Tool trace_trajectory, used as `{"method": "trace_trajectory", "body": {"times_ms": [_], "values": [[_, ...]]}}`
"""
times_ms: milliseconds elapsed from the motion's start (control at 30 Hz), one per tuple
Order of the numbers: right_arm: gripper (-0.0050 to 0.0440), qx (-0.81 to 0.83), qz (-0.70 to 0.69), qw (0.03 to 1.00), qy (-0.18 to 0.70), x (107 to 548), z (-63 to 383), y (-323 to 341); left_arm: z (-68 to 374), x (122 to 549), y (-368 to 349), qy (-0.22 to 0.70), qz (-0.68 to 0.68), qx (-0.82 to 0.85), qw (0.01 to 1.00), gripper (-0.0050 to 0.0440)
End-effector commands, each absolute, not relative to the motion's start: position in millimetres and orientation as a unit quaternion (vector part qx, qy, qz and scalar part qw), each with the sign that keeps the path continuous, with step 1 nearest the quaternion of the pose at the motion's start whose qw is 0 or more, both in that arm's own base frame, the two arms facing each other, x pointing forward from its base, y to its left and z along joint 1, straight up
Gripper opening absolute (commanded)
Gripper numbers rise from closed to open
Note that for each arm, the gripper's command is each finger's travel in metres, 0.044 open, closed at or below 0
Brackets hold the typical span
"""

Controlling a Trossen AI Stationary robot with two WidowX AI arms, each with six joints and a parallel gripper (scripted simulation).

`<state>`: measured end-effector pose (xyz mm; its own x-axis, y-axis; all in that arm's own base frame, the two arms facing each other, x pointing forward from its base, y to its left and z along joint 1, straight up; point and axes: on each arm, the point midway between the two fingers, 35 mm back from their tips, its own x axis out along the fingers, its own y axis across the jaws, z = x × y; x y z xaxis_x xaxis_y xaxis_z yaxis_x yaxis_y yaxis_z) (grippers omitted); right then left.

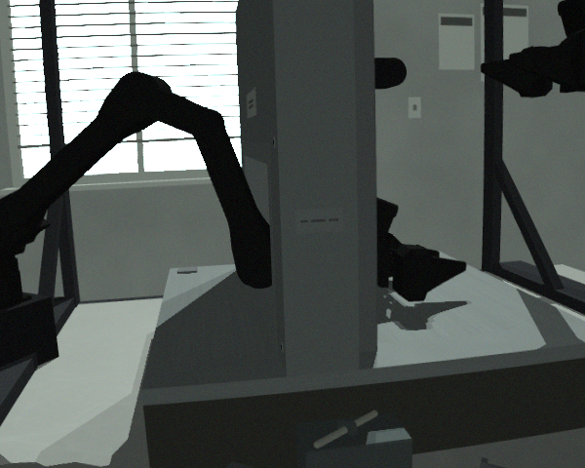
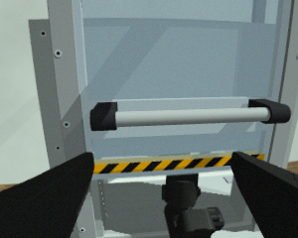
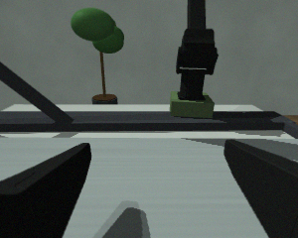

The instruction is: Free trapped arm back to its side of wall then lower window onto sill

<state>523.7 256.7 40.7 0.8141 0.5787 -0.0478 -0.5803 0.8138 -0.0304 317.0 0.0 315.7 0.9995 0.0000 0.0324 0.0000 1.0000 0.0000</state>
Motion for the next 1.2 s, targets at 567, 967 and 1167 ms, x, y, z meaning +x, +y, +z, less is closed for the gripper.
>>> {"method": "trace_trajectory", "body": {"times_ms": [567, 967, 1167], "values": [[0.0400, -0.018, 0.303, 0.952, -0.022, 529.5, 79.1, 259.0, 322.9, 315.7, 0.0, -0.025, 0.000, 0.000, 1.000, 0.0400], [0.0400, -0.018, 0.303, 0.952, -0.022, 529.5, 79.1, 259.0, 322.9, 315.7, 0.0, -0.025, 0.000, 0.000, 1.000, 0.0400], [0.0400, -0.018, 0.303, 0.952, -0.022, 529.5, 79.1, 259.0, 305.6, 327.5, -6.3, -0.008, 0.002, 0.000, 1.000, 0.0400]]}}
